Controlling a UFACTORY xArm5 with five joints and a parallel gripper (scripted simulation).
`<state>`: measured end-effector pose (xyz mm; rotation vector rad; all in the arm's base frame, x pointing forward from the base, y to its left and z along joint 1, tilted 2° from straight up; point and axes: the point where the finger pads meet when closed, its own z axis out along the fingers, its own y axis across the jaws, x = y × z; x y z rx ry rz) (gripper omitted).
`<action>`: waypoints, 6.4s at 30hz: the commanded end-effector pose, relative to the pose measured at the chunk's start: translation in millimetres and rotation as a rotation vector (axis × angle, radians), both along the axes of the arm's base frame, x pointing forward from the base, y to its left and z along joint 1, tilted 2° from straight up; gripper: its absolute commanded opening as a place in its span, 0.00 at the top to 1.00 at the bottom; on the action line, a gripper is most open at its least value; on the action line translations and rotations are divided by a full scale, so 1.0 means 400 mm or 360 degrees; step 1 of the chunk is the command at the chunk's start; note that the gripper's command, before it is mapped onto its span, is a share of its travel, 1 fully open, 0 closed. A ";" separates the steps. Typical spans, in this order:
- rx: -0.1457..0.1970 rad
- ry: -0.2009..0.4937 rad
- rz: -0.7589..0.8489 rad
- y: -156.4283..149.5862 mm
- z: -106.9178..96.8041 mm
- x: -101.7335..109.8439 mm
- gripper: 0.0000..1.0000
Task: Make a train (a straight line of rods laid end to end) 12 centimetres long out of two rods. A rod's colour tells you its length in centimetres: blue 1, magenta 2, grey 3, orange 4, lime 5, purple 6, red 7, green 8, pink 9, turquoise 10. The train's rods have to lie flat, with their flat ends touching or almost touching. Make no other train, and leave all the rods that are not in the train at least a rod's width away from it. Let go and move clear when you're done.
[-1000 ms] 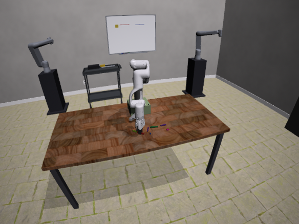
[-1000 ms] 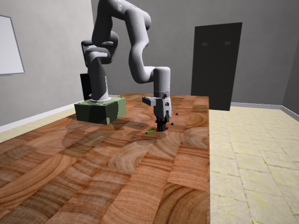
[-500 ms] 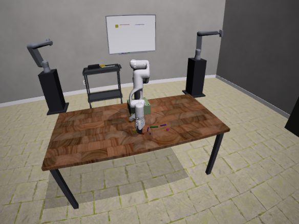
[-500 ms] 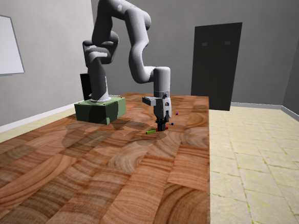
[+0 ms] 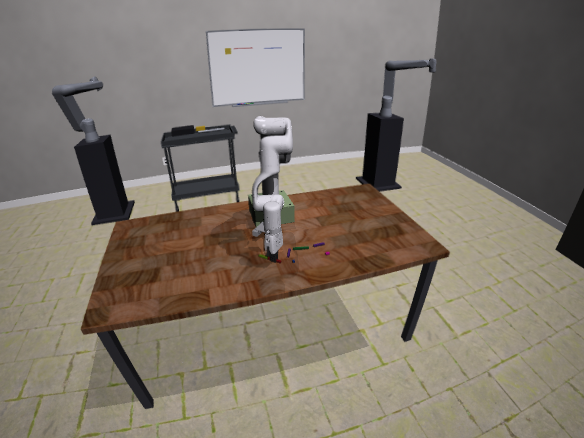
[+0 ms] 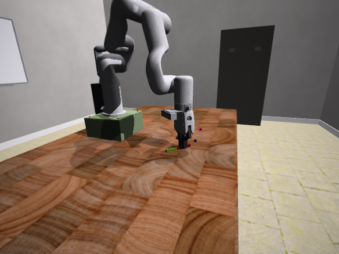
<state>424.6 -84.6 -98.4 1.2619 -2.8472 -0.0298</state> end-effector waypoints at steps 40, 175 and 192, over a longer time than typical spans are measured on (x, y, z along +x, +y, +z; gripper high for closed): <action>-0.0001 -0.0005 0.0000 -0.004 0.251 0.011 0.96; -0.0001 -0.0005 0.0003 0.003 0.034 0.008 0.96; -0.0001 -0.0005 0.0003 0.003 0.034 0.008 0.96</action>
